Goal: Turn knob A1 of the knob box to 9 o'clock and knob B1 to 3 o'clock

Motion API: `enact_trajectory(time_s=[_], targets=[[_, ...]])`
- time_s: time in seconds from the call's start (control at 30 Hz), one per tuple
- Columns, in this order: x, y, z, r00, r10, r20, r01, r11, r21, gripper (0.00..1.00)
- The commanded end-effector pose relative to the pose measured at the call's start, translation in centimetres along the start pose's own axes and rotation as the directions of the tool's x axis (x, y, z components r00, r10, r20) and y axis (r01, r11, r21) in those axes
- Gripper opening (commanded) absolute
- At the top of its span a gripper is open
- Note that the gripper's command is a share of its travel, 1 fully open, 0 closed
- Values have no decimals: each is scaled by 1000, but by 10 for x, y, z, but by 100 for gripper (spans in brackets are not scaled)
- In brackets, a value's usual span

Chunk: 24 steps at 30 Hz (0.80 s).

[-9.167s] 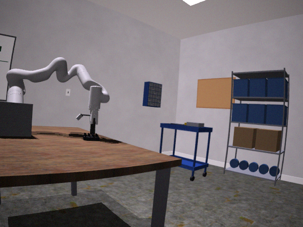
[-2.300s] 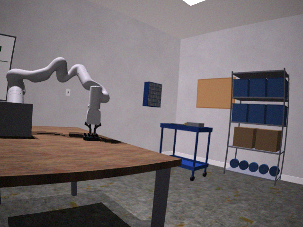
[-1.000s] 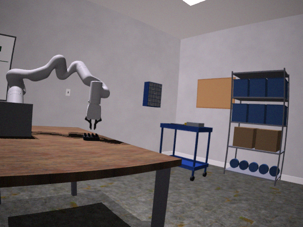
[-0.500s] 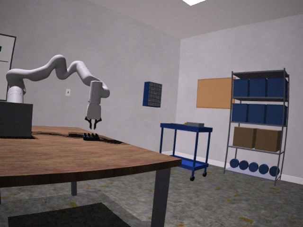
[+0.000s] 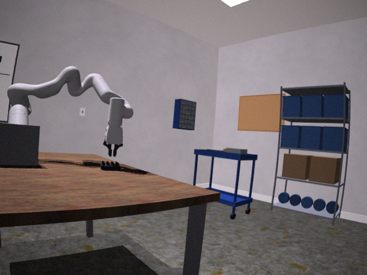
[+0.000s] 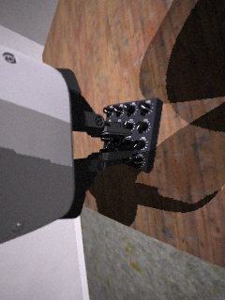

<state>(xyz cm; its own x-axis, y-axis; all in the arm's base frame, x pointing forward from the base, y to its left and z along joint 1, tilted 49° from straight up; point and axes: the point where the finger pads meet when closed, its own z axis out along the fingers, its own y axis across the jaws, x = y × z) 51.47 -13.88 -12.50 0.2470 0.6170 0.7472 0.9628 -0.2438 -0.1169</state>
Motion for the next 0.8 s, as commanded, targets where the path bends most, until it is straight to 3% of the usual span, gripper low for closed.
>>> enact_trajectory(time_s=[0.0, 0.2, 0.43, 0.53, 0.6, 0.77], targets=[[0, 1, -2, 994, -106, 0, 106, 994, -9, 19], [0, 1, -3, 944, -330, 2, 330, 944, -9, 19], [0, 1, -5, 833, -554, 4, 554, 833, -8, 19], [0, 1, -5, 812, -583, 4, 583, 812, -8, 19], [0, 1, -6, 734, -679, 5, 679, 734, -7, 19], [0, 1, -7, 617, -787, 6, 787, 617, -6, 19]])
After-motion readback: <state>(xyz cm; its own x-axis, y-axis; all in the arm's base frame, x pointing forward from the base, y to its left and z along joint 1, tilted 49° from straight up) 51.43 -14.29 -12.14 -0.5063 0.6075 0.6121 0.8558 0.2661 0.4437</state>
